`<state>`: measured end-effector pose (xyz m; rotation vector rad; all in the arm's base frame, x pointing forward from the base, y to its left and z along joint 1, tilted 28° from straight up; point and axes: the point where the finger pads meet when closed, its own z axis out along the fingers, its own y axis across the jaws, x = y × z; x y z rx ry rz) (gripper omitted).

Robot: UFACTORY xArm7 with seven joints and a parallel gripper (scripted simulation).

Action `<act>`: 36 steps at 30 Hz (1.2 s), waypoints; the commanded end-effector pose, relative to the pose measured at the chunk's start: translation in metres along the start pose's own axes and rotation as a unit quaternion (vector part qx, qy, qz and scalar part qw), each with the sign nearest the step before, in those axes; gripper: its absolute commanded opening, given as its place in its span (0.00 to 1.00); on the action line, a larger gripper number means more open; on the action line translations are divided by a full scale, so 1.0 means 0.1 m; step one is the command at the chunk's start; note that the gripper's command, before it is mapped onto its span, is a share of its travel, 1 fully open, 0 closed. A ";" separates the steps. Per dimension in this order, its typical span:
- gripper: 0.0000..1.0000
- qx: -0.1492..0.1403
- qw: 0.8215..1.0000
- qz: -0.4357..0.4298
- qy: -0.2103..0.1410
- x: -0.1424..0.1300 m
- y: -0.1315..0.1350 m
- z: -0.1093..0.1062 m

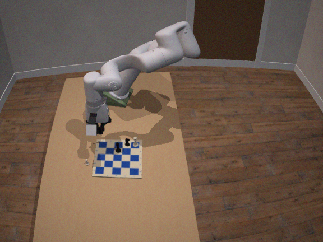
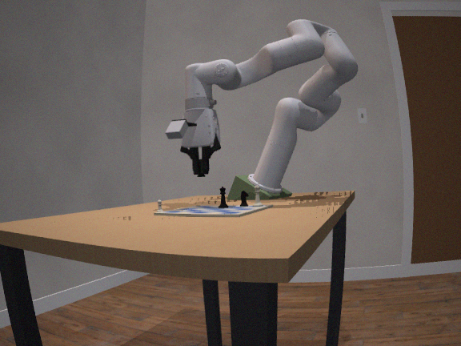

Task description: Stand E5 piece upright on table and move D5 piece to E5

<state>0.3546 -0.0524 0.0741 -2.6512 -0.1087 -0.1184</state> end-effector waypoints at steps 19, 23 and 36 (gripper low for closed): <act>0.00 0.000 1.000 0.000 0.002 0.01 0.00 0.72; 0.00 0.000 1.000 0.000 0.002 0.01 0.00 0.72; 0.00 0.000 1.000 0.000 0.002 0.01 0.00 0.72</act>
